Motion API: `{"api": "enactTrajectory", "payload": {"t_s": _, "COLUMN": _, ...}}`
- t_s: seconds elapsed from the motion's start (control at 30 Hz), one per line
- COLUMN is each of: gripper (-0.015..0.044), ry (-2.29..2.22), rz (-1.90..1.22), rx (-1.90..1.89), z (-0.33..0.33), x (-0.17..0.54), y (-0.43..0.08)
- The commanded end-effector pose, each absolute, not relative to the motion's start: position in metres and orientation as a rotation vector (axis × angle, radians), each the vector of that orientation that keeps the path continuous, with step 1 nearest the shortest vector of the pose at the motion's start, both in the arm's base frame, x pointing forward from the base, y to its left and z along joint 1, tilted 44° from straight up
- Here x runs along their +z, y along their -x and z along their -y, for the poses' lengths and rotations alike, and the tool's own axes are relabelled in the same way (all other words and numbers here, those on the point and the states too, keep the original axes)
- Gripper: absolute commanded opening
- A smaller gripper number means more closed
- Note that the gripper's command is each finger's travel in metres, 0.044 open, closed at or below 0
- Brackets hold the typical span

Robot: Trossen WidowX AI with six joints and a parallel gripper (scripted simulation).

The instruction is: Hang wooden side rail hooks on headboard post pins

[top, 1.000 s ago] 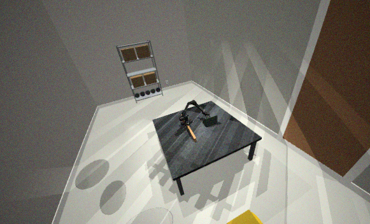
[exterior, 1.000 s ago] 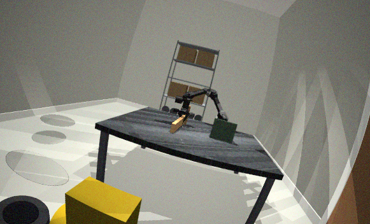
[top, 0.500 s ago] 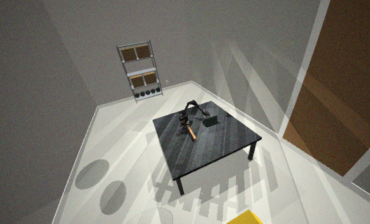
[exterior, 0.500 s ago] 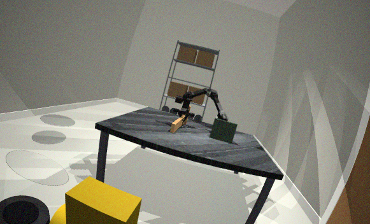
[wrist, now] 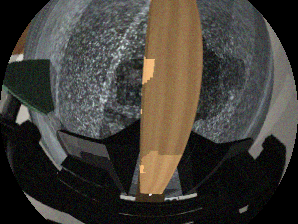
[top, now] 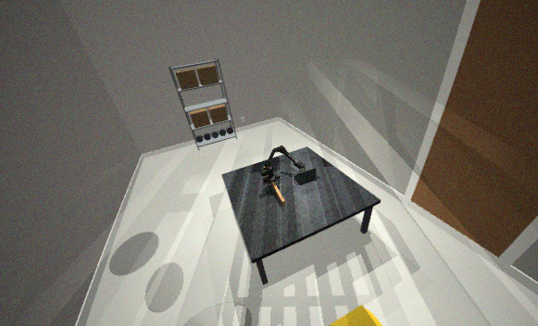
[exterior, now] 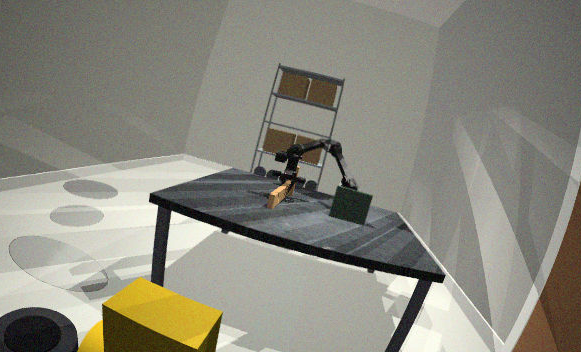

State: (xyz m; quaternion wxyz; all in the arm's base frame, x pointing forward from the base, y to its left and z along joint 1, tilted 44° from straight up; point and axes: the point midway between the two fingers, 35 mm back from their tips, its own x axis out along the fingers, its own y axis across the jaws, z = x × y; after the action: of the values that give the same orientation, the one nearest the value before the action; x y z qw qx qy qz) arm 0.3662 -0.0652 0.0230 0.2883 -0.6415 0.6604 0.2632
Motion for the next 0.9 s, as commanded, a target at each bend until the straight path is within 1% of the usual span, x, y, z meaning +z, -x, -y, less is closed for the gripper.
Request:
{"api": "enactTrajectory", "payload": {"t_s": 0.0, "gripper": 0.0000, "ry": 1.722, "rz": -1.756, "rx": 0.699, "z": 0.0638, "x": 0.0259, "y": -0.3677}}
{"api": "enactTrajectory", "payload": {"t_s": 0.87, "gripper": 0.0000, "ry": 1.722, "rz": -1.756, "rx": 0.699, "z": 0.0656, "x": 0.0279, "y": -0.3677}}
